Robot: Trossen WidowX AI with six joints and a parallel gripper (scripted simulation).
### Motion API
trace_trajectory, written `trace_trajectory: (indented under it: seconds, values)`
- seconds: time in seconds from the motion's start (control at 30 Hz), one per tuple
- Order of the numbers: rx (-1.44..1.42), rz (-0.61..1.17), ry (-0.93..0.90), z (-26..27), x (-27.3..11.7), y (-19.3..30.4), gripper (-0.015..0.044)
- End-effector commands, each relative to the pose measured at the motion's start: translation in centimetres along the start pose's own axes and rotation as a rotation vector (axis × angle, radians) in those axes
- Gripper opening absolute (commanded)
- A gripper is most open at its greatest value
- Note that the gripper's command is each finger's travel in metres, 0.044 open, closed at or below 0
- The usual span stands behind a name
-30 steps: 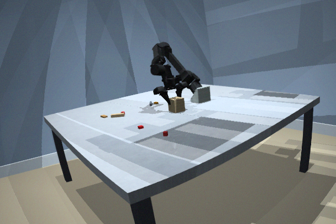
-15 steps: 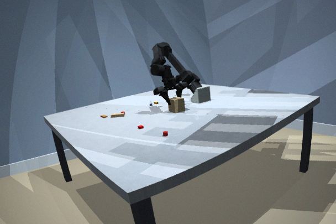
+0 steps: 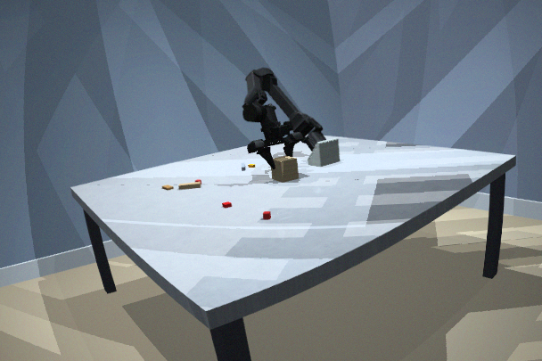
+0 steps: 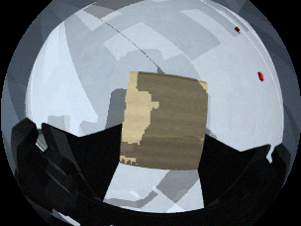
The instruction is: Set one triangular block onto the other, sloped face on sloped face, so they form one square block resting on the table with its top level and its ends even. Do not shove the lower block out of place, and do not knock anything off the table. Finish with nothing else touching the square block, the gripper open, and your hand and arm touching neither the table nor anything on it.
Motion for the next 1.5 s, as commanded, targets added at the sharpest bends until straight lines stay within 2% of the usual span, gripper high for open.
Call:
trace_trajectory:
  seconds: [0.0, 0.47, 1.03, 1.3, 1.37, 1.47]
  values:
    - [0.003, 0.000, -0.001, 0.0, 0.0, 0.0, 0.0000]
    - [0.005, -0.005, 0.000, 0.0, 0.0, 0.0, 0.0000]
    - [0.002, 0.000, -0.001, 0.0, 0.0, 0.0, 0.0440]
    - [0.002, 0.000, -0.001, 0.0, -0.2, 0.0, 0.0440]
    - [0.001, -0.001, -0.002, -0.3, -1.8, -0.1, 0.0440]
    - [0.001, -0.002, -0.003, -0.6, -6.7, -0.3, 0.0440]
Point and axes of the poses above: the point midway between the two fingers, 35 mm back from their tips, its own x axis out along the fingers, its own z axis across the jaws, y = z × x, the point moved 3 cm from there along -x, back along the fingers, and after that the axes turned 11 degrees about -x, right-handed, at the moved point
